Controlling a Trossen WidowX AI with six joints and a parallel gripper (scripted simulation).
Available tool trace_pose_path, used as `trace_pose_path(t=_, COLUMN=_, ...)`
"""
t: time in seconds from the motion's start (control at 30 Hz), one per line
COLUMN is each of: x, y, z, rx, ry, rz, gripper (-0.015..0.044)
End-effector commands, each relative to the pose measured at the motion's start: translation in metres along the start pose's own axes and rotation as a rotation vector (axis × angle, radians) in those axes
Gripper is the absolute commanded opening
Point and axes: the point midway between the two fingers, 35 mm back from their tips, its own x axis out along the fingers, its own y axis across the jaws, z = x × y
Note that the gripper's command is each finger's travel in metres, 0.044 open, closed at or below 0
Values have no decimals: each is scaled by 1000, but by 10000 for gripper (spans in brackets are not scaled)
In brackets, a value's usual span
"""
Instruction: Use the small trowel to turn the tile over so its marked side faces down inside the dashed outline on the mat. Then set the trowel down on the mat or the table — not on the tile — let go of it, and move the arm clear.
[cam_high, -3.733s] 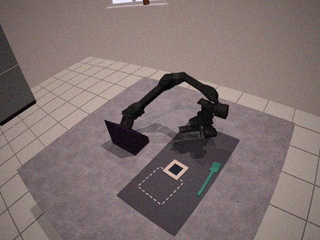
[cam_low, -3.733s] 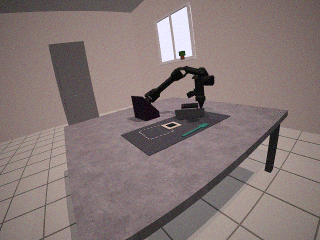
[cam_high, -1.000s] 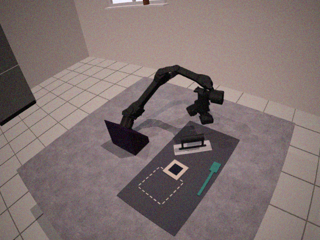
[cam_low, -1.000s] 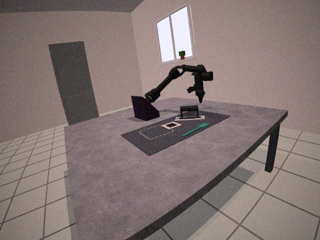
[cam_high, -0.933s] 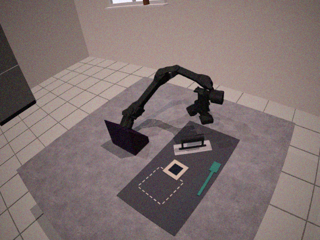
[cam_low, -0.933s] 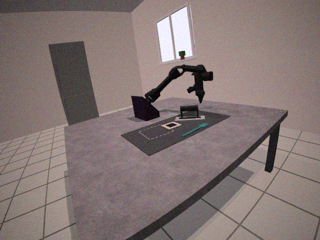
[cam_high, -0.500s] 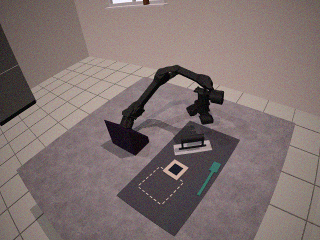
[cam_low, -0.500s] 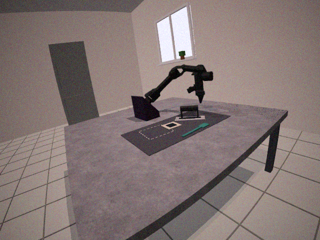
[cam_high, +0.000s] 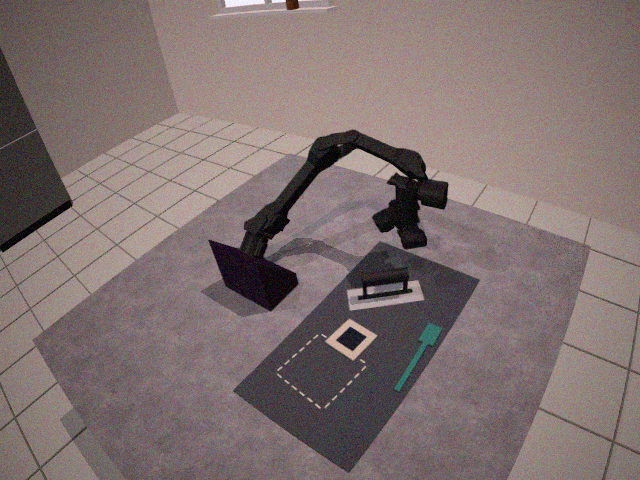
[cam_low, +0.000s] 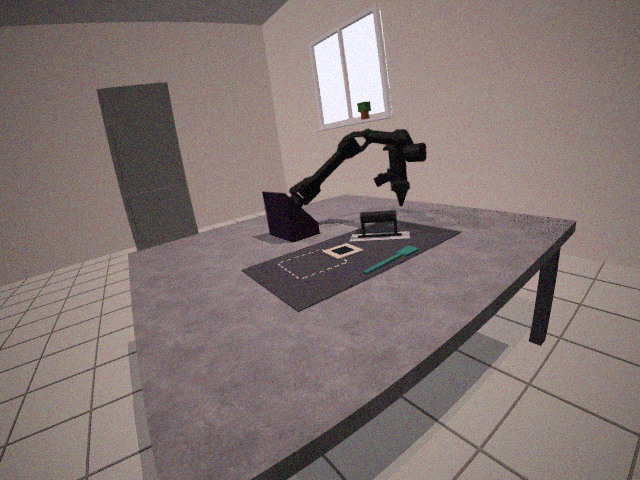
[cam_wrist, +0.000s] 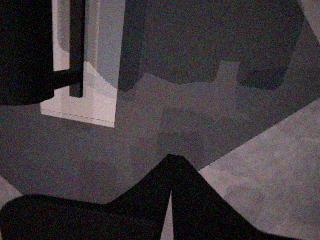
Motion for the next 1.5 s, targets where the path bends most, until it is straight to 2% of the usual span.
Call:
trace_pose_path(t=0.0, x=0, y=0, z=0, rx=0, ry=0, rz=0, gripper=0)
trace_pose_path(t=0.2, x=0, y=0, z=0, rx=-6, ry=0, rz=0, gripper=153)
trace_pose_path(t=0.37, x=-1, y=6, z=3, rx=-156, ry=-2, rz=2, gripper=270)
trace_pose_path(t=1.47, x=-11, y=44, z=31, rx=-1299, ry=-16, rz=1, gripper=270)
